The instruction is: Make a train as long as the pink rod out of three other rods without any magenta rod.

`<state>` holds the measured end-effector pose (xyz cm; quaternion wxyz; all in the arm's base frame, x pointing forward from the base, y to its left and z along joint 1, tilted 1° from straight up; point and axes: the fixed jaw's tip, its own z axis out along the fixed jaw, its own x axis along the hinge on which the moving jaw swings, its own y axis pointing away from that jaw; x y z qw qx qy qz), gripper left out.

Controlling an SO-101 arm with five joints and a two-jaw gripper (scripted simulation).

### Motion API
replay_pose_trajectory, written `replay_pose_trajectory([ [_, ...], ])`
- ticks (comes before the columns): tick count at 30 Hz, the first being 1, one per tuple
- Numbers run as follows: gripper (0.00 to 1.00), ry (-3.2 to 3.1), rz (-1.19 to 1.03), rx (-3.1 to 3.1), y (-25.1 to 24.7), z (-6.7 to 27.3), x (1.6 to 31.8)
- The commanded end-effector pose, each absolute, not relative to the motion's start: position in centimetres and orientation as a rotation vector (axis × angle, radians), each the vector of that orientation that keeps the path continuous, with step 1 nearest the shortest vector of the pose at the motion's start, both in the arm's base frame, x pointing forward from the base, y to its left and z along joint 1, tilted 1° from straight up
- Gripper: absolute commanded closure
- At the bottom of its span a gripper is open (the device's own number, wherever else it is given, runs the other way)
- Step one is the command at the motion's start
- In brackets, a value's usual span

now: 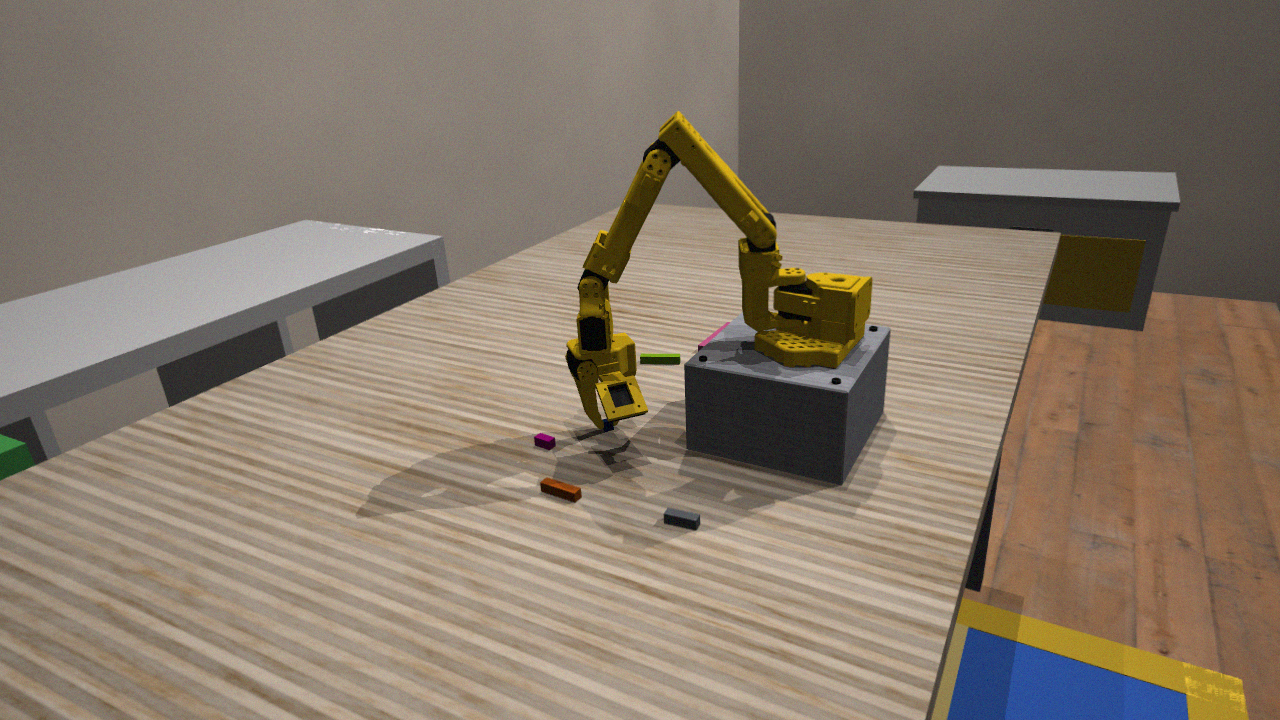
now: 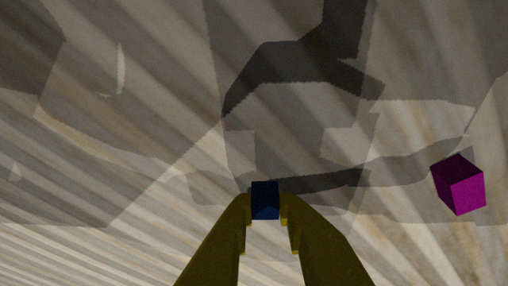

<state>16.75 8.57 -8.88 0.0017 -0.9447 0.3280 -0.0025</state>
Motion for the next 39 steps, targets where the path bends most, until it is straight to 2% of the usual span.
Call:
replay_pose_trajectory([
  [1, 1.0, 1.028, -0.019, -2.954, 8.6, -9.0, 17.0],
  [31, 1.0, 1.028, -0.019, -2.954, 8.6, -8.9, 17.1],
  [39, 1.0, 1.028, -0.019, -2.954, 8.8, -7.6, 17.2],
])
